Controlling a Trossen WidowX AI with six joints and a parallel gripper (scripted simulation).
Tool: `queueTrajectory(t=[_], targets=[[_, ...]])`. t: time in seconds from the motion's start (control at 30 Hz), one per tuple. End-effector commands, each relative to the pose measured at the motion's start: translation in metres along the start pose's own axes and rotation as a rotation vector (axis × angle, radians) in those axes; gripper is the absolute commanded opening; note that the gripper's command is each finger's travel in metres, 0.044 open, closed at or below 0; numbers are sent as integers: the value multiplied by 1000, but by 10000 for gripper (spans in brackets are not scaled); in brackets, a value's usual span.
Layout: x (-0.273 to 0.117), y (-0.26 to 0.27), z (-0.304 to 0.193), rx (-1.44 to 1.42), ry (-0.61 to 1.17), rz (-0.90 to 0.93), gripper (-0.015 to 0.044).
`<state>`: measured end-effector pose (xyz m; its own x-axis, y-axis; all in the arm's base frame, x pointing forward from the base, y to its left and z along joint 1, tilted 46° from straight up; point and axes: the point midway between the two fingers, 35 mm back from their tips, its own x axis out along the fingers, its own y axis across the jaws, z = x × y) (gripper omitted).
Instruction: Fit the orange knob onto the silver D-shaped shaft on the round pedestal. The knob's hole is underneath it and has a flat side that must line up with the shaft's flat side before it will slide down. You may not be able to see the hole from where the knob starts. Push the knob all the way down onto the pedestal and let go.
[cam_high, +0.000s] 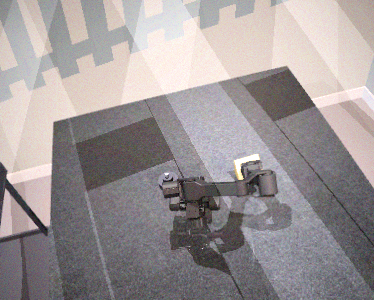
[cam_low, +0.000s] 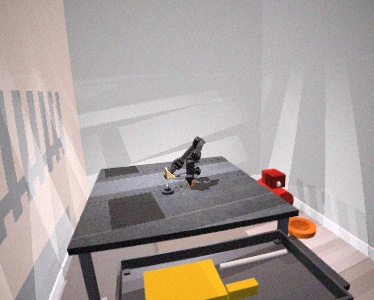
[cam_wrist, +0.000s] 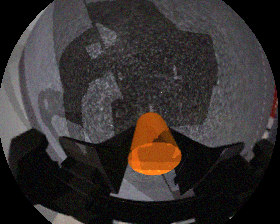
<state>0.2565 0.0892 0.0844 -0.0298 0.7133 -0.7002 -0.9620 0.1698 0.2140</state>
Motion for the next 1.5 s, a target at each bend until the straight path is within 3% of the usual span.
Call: queueTrajectory(t=[0.0,0.67,0.9,1.47], targets=[[-13,-4,1,-7,-2,-15,13],[-134,2,0,-60,19,-109,0],[-138,3,0,-59,17,-142,0],[-171,5,-8,-54,4,-514,0]])
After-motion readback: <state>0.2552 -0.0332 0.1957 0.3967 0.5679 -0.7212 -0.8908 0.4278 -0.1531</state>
